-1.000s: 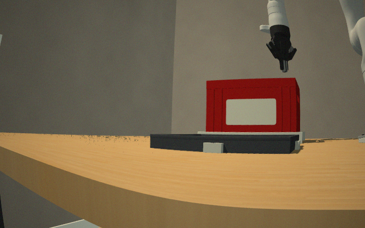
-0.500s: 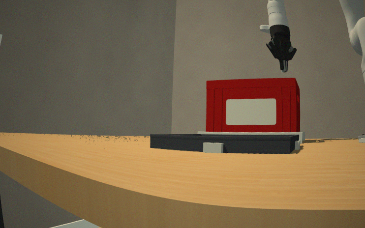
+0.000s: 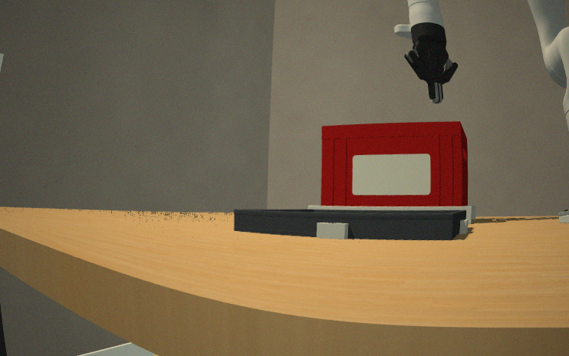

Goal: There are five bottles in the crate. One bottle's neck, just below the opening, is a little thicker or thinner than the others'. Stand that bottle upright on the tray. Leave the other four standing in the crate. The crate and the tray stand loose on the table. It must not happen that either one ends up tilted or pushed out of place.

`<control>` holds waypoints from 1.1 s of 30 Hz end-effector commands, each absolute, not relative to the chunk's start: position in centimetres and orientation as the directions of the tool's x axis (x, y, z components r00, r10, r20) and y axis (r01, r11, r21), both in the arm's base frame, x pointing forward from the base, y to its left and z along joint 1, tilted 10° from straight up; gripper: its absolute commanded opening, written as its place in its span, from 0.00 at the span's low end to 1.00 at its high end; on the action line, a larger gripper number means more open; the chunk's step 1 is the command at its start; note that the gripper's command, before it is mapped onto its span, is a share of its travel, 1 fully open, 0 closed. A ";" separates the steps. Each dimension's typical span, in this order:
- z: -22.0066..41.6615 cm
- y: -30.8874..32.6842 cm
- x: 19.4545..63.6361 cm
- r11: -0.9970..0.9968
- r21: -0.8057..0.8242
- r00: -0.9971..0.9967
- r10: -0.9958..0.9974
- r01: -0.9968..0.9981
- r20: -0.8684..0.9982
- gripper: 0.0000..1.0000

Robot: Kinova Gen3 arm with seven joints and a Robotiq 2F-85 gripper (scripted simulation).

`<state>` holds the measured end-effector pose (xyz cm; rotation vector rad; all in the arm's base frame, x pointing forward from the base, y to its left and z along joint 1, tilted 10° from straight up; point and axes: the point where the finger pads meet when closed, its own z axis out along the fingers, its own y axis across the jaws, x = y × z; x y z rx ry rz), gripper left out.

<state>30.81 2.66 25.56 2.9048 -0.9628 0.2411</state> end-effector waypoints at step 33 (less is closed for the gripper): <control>25.4 3.7 30.6 -0.810 0.021 0.800 -0.575 -0.586 0.171 0.64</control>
